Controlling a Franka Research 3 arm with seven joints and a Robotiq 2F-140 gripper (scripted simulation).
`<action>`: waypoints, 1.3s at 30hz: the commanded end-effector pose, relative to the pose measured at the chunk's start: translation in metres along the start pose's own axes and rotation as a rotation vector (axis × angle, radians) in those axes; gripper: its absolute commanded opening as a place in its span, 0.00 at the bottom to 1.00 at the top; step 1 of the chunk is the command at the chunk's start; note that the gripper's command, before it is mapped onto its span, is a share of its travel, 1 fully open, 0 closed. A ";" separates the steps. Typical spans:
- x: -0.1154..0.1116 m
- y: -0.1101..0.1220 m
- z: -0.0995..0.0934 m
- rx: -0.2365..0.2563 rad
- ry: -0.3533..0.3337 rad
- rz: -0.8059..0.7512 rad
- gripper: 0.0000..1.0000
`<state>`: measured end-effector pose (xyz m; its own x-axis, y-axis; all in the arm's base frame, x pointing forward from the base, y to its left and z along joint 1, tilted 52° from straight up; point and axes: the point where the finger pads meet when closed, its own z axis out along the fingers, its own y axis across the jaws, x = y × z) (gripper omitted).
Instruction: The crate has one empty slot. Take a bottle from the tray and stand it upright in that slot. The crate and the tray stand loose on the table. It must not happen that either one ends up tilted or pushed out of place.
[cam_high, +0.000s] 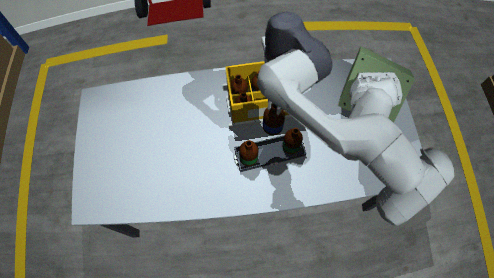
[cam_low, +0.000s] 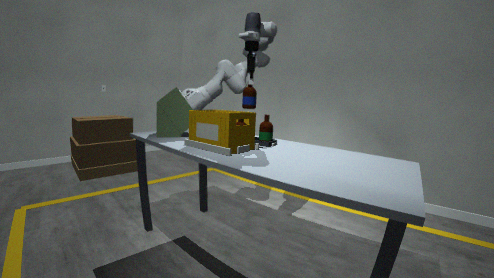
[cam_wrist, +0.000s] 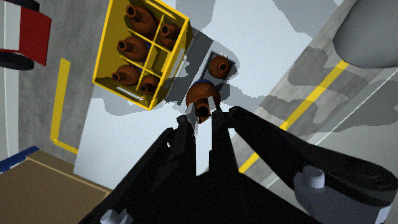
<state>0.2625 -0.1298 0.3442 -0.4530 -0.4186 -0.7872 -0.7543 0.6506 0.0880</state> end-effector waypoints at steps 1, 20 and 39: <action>0.006 -0.008 -0.003 0.010 0.004 -0.025 0.00; 0.038 -0.033 -0.003 0.010 0.004 -0.025 0.00; 0.069 -0.059 -0.003 0.010 0.004 -0.025 0.00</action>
<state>0.2719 -0.1921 0.2877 -0.4667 -0.4108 -0.7832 -0.7478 0.6562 0.1014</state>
